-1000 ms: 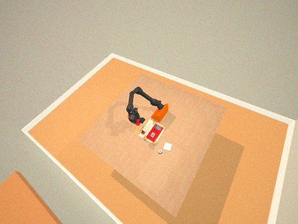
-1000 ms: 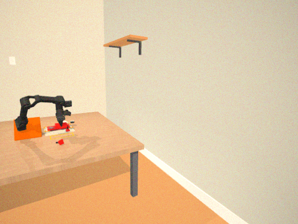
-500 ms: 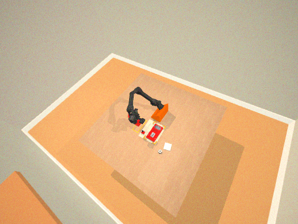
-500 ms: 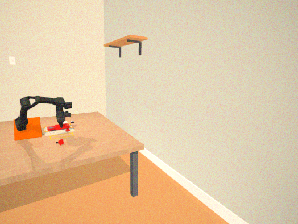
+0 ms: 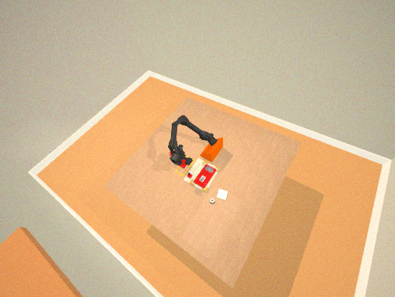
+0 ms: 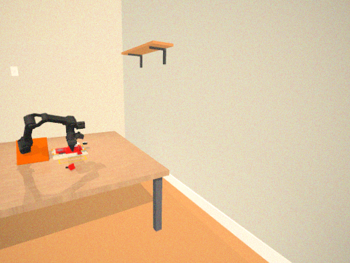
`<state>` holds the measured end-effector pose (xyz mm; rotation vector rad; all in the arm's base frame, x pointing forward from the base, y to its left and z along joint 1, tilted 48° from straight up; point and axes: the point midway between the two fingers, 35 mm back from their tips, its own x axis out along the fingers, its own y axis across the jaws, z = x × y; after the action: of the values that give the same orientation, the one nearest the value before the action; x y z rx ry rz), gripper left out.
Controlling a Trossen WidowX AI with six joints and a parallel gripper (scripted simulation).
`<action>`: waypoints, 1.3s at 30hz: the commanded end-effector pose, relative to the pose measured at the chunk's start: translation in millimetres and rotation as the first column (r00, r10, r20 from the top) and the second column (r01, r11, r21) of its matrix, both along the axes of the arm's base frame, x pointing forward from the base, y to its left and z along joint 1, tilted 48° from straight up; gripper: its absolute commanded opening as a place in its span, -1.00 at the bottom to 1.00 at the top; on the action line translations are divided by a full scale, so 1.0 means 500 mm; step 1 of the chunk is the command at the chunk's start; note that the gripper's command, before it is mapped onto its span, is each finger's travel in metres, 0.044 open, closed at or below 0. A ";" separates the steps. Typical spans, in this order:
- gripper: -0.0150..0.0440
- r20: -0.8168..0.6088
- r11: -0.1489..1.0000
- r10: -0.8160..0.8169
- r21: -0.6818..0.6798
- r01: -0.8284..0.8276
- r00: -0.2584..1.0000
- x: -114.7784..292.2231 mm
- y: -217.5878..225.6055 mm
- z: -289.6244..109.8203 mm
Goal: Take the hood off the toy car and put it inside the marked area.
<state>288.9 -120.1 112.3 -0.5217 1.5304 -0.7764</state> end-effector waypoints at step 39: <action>-0.49 -0.003 1.000 0.001 -0.009 -0.001 1.000 -0.012 -0.053 -0.042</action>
<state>284.0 -143.5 92.3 -0.5242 1.5289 -0.7790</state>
